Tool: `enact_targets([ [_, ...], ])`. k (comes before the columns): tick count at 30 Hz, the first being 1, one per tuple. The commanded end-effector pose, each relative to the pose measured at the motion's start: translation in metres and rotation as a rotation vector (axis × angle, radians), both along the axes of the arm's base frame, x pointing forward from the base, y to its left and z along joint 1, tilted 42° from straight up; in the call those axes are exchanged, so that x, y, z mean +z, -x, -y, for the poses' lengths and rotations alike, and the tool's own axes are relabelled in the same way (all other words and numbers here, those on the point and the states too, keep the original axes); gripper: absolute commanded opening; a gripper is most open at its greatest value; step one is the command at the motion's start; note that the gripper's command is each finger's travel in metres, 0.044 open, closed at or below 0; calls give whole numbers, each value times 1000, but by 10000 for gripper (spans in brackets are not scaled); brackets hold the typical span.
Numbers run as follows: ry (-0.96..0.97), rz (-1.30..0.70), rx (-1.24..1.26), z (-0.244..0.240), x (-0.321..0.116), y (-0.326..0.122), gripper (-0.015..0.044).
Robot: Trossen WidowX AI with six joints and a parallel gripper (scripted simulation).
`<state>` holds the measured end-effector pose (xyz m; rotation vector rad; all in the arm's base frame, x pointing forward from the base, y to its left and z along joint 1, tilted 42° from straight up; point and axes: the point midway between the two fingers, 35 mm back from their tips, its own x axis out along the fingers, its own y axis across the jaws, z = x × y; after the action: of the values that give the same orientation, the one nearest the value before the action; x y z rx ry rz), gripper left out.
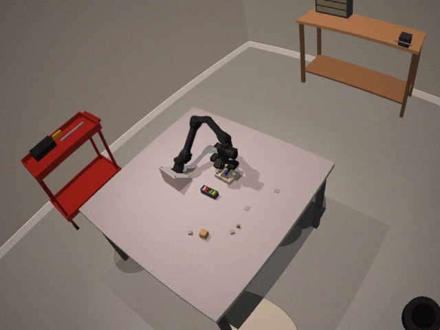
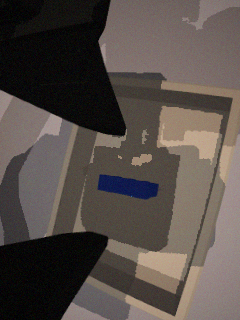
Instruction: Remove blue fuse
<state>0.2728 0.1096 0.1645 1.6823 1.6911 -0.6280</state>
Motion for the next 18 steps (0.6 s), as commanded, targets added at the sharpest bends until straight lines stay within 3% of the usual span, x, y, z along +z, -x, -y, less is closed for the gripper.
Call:
enact_targets([
  [1,0,-1,1,1,2,0,330],
  [6,-1,-6,0,25,27,3,330],
  [18,4,-7,-4,24,26,3,330],
])
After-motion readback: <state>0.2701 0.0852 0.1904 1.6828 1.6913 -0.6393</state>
